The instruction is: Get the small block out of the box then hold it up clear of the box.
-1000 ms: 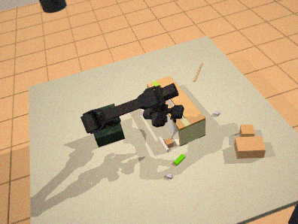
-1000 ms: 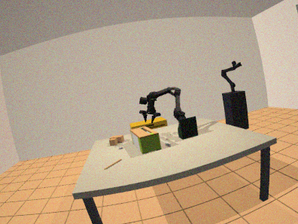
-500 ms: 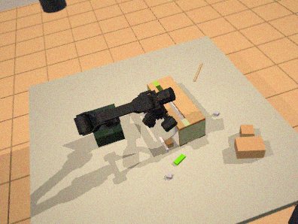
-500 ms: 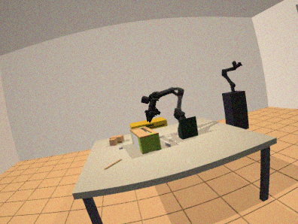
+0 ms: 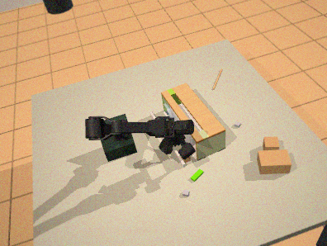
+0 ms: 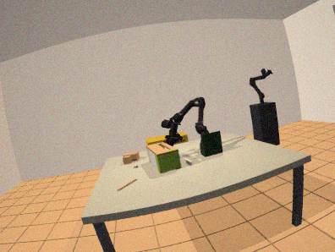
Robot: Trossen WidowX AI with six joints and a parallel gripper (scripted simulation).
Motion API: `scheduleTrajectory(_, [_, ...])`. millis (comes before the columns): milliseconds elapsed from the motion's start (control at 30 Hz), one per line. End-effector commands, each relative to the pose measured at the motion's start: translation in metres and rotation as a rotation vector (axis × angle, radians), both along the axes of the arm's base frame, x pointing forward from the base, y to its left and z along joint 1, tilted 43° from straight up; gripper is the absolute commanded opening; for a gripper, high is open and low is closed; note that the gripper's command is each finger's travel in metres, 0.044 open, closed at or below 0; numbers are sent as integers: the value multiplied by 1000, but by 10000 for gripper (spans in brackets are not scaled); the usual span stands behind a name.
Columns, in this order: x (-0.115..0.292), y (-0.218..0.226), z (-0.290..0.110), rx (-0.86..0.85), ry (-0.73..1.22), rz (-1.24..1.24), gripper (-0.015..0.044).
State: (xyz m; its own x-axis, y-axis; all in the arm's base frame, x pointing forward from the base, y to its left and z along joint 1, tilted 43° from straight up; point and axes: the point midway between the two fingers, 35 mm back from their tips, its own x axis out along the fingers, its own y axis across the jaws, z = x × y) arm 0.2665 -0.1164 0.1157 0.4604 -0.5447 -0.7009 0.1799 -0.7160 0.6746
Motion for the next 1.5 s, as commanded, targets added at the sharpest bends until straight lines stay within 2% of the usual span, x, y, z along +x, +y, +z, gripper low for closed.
scheduleTrajectory(0, [3, -3, -1, -1, -13, 10, 285])
scheduleTrajectory(1233, [5, -43, -43, -4, -13, 10, 285])
scheduleTrajectory(1467, [5, -43, -43, -4, -13, 10, 101])
